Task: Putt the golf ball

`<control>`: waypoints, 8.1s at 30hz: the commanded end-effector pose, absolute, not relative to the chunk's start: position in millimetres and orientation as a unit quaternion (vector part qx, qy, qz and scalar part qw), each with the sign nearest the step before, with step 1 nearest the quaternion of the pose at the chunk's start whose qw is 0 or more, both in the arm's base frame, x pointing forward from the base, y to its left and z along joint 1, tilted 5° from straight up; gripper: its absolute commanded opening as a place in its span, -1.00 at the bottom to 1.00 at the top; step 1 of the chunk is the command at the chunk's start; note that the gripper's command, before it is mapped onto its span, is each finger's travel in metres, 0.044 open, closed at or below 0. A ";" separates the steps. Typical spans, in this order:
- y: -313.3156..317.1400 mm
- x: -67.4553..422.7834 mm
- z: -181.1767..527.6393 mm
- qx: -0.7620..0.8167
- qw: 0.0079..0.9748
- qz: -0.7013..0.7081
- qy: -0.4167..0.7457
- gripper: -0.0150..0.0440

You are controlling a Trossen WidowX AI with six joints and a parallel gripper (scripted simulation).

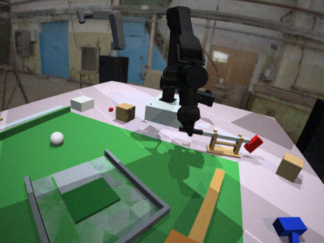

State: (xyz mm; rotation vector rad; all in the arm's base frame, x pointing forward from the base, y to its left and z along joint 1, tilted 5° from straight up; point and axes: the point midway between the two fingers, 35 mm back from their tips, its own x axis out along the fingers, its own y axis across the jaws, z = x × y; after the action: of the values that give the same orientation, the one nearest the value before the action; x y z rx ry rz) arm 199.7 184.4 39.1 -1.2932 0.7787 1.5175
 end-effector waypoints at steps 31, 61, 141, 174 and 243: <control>183.3 200.9 5.0 -0.529 0.477 0.623 0.324 0.20; 183.0 191.9 100.5 -0.528 0.476 0.624 0.324 -0.49; -128.3 253.1 117.7 0.099 0.735 -0.100 0.663 -0.49; -128.0 257.9 61.0 0.100 0.734 -0.097 0.665 -0.49; -22.9 283.4 111.8 0.103 0.735 -0.093 0.664 -0.49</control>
State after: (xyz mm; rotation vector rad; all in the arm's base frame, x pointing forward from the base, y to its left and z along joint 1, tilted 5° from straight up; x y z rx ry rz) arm 282.8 -22.9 111.5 0.2269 1.4615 -0.2050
